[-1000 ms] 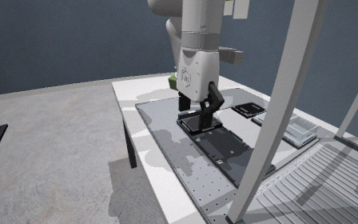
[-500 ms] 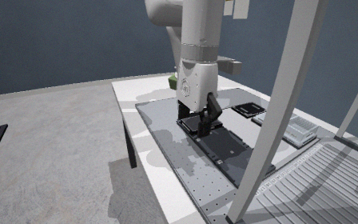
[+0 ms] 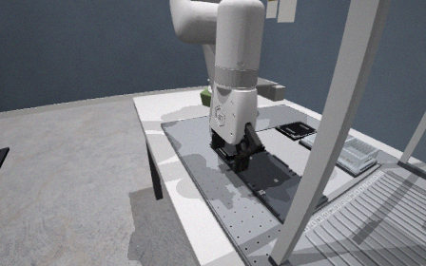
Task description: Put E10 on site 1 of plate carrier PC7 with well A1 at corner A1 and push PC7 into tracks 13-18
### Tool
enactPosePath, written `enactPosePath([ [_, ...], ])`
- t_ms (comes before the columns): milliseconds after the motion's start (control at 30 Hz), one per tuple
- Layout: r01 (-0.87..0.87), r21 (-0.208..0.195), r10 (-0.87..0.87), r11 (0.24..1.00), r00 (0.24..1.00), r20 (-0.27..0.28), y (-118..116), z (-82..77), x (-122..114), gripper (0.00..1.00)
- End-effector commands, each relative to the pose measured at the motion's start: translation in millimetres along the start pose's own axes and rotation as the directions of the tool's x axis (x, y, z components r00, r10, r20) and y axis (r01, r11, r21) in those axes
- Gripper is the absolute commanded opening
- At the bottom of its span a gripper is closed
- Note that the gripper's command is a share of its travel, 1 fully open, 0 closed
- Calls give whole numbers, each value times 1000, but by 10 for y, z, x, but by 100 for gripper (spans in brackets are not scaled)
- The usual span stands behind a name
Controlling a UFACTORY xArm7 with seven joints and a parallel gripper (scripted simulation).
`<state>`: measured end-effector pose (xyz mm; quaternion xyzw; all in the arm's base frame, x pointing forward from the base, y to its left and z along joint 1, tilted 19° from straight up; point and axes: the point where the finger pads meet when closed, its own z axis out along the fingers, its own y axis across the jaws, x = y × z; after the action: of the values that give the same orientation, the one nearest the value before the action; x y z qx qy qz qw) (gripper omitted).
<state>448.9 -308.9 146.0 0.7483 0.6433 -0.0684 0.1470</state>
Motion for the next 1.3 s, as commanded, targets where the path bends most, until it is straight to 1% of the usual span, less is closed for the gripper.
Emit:
enactPosePath([
  [0, 0, -6, 0, 1000, 1000, 3, 24, 40, -7, 100],
  [400, 0, -6, 0, 1000, 1000, 3, 25, 241, -7, 100],
  [467, 0, -6, 0, 1000, 1000, 3, 25, 241, -7, 100],
  [833, 0, -6, 0, 1000, 1000, 3, 26, 423, -7, 100],
  [1267, 0, -6, 0, 1000, 1000, 3, 26, 430, -7, 100],
])
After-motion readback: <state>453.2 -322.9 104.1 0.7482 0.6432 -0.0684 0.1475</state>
